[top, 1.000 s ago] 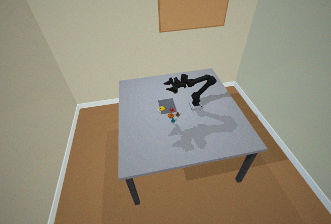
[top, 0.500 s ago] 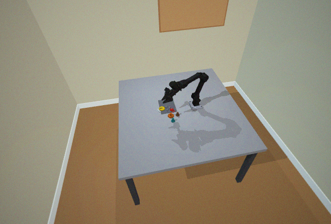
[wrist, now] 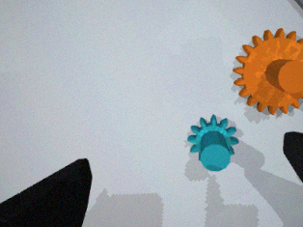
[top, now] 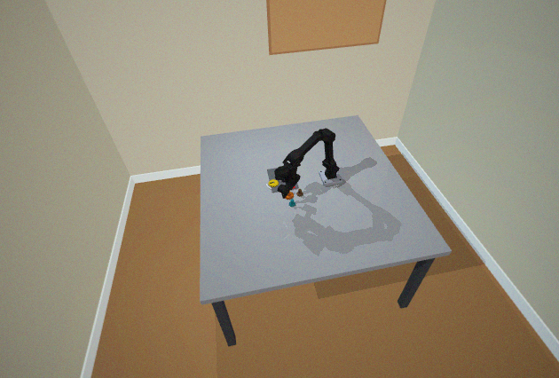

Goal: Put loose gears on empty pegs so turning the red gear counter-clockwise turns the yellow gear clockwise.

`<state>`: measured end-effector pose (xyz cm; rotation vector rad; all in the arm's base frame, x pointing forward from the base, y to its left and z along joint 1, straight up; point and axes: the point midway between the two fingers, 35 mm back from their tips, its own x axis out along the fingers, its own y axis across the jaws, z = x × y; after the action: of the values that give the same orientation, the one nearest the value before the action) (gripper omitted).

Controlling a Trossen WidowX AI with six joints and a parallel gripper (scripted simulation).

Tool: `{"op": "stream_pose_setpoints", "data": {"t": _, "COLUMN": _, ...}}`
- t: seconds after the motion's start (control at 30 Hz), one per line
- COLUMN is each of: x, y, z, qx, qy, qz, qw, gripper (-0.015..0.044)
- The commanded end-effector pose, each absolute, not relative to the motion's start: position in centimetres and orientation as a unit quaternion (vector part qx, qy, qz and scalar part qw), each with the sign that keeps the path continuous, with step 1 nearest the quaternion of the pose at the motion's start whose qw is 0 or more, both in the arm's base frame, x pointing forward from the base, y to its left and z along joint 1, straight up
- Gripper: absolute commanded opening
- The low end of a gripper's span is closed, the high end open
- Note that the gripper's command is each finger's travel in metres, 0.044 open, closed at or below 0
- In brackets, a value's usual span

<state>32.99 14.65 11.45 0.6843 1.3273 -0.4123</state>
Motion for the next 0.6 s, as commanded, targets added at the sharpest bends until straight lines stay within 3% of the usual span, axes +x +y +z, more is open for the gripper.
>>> {"op": "stream_pose_setpoints", "data": {"t": 0.0, "x": 31.0, "y": 15.8, "z": 9.0, "qx": 0.290, "qy": 0.642, "qz": -0.278, "qw": 0.653, "gripper": 0.0440}}
{"op": "stream_pose_setpoints", "data": {"t": 0.57, "x": 30.8, "y": 15.7, "z": 7.5, "qx": 0.290, "qy": 0.642, "qz": -0.278, "qw": 0.653, "gripper": 0.0440}}
